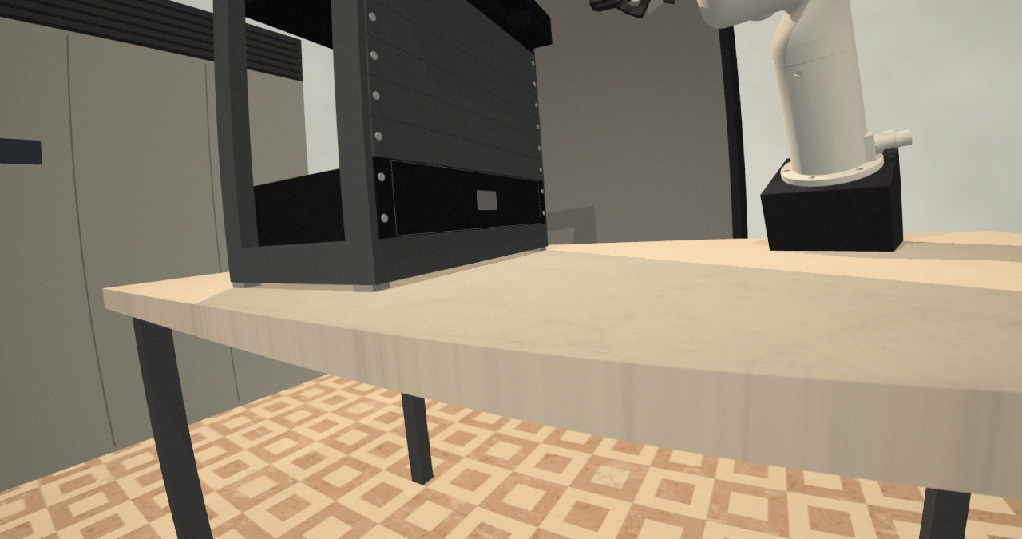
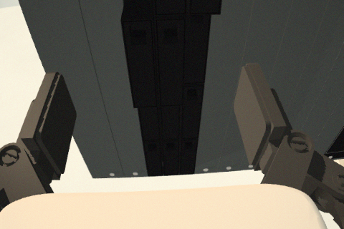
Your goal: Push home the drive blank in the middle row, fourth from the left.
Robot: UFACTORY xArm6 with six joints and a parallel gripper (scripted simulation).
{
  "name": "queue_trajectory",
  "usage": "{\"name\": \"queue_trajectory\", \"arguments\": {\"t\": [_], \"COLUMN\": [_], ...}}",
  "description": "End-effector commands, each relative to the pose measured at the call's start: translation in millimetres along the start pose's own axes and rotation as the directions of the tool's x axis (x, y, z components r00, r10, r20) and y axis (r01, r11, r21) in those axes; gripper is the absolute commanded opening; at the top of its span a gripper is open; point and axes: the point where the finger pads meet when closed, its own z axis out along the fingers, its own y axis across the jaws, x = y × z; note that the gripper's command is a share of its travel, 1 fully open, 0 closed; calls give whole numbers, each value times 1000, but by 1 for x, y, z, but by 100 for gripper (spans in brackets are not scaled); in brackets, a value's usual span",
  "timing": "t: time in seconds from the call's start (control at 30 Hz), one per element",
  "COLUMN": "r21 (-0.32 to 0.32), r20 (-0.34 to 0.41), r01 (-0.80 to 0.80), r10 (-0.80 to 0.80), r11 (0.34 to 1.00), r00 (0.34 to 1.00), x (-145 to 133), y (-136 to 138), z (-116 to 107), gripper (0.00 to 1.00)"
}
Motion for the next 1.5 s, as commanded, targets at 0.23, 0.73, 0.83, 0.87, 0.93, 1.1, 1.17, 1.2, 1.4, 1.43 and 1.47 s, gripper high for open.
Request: {"name": "queue_trajectory", "arguments": {"t": [0.23, 0.73, 0.83, 0.87, 0.93, 1.1, 1.17, 1.2, 1.4, 1.43, 1.47], "r21": [1, 1, 1, 1, 1, 1, 1, 1, 1, 1, 1], "r20": [0, 0, 0, 0, 0, 0, 0, 0, 0, 0, 0], "r01": [2, 2, 2, 2, 2, 2, 2, 2, 2, 2, 2], "r10": [-2, -2, -2, -2, -2, -2, -2, -2, -2, -2, -2], "r11": [1000, 1000, 1000, 1000, 1000, 1000, 1000, 1000, 1000, 1000, 1000], "r00": [1000, 1000, 1000, 1000, 1000, 1000, 1000, 1000, 1000, 1000, 1000], "x": [0, 0, 0, 0, 0, 0, 0, 1, 18, 22, 27], "y": [-1, -1, -1, -1, -1, -1, -1, 0, 5, 6, 7], "z": [0, 0, 0, 0, 0, 0, 0, 1, 17, 22, 26], "gripper": [0, 0, 0, 0, 0, 0, 0, 0, 0, 0, 0]}}
